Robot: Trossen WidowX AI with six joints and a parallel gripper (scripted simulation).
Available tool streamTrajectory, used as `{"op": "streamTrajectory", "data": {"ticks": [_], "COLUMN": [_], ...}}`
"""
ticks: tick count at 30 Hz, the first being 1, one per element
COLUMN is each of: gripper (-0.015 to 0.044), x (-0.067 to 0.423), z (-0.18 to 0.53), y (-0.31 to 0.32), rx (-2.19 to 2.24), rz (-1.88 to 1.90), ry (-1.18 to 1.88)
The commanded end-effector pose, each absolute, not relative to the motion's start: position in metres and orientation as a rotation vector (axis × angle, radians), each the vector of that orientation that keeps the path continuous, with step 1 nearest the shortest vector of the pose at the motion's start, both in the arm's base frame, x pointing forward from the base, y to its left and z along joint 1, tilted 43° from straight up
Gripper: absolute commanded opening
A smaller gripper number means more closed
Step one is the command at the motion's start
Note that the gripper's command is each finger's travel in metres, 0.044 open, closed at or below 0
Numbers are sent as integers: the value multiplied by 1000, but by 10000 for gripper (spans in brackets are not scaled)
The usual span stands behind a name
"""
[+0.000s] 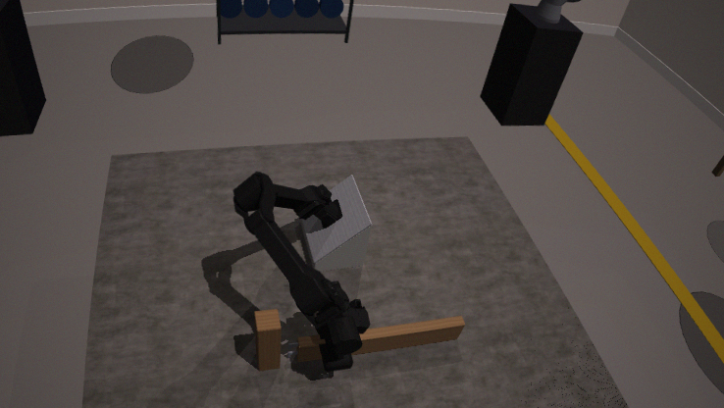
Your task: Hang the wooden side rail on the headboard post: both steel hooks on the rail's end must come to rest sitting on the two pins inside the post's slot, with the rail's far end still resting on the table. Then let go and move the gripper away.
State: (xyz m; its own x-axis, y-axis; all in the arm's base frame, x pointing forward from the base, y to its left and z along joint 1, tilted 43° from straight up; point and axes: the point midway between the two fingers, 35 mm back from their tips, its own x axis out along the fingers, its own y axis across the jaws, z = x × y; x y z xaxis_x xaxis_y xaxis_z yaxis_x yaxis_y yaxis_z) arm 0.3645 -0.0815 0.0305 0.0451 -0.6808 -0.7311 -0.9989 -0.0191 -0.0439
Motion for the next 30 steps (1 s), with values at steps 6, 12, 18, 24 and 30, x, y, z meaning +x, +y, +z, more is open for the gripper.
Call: {"op": "streamTrajectory", "data": {"ticks": [6,12,18,24,30], "gripper": [0,0,0,0,0], "x": [364,364,364,364,364], "z": [32,33,34,34,35], "y": [-79,-78,-77,-77,-76], "rx": [-1776,-1776,-1776,-1776,-1776], "rz": [742,742,742,742,742], "ry": [1692,1692,1692,1692,1692]}}
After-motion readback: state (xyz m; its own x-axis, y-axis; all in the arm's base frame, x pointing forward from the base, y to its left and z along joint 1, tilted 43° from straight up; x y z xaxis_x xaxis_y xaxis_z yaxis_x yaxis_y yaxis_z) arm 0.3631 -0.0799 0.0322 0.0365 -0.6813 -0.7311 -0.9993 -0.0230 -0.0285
